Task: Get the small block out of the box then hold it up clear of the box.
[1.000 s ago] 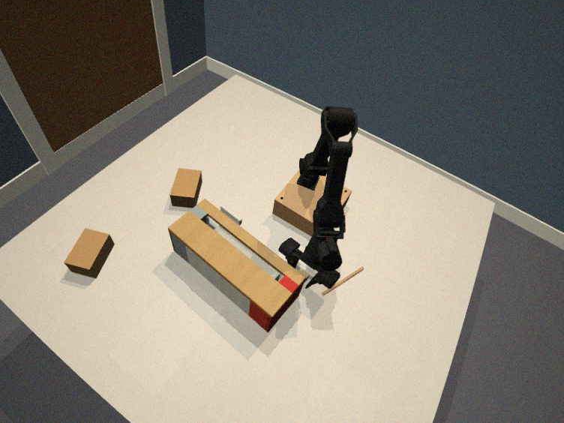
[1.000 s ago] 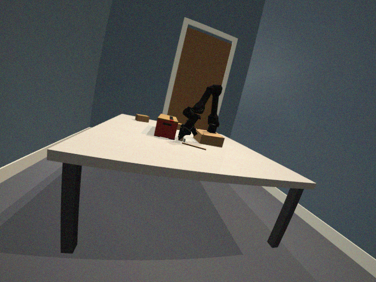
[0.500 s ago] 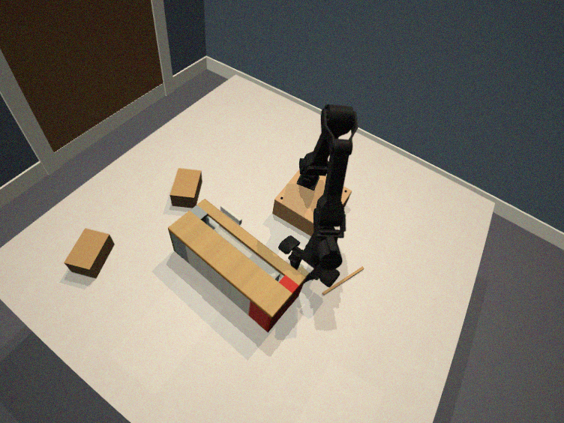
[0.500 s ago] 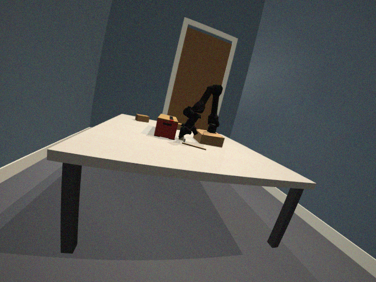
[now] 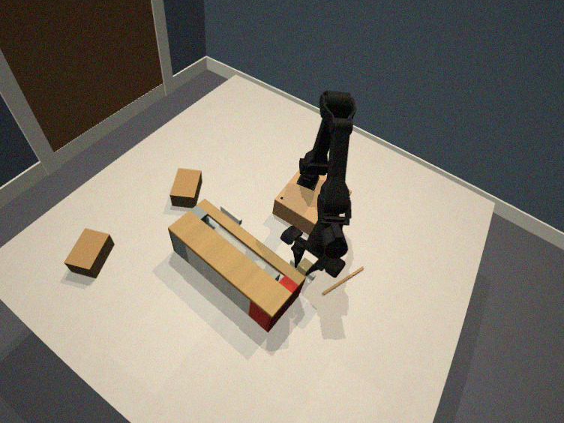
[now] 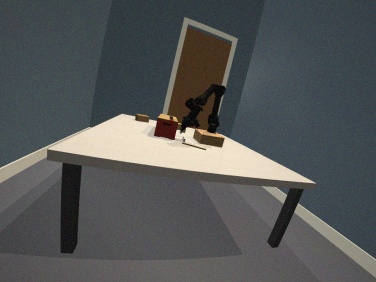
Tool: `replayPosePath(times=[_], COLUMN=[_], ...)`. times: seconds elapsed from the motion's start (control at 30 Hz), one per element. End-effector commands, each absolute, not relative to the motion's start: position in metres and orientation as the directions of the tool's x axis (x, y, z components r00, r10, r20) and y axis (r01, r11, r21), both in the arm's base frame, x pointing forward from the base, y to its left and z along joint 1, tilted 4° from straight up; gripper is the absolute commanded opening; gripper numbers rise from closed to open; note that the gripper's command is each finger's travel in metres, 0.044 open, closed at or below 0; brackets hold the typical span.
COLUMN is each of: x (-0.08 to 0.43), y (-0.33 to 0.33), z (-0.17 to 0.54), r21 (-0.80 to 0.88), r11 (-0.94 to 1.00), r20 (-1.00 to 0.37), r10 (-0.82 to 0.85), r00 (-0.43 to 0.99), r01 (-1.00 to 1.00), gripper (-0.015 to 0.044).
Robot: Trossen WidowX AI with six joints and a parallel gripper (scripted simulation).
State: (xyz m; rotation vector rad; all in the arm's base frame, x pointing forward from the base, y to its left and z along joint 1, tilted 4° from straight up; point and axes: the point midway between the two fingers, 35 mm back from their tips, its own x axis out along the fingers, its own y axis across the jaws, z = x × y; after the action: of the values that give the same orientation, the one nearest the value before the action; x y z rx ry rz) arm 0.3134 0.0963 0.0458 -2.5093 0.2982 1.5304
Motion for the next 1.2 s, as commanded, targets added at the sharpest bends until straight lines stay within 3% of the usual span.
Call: replayPosePath(times=[0.0,0.97,1.17], x=[0.309,0.24,0.236], y=[0.096,0.084,0.084], z=[0.061,0.137,0.139], r21=[-0.063,0.016,0.023], r11=[-0.975,-0.951,-0.942], r20=[-0.885,-0.836,-0.832], r10=[-0.044,0.157,0.167], r00=[0.464,0.526,0.528], r01=[-0.211,0.31,0.335], gripper=[0.0,0.0,0.0])
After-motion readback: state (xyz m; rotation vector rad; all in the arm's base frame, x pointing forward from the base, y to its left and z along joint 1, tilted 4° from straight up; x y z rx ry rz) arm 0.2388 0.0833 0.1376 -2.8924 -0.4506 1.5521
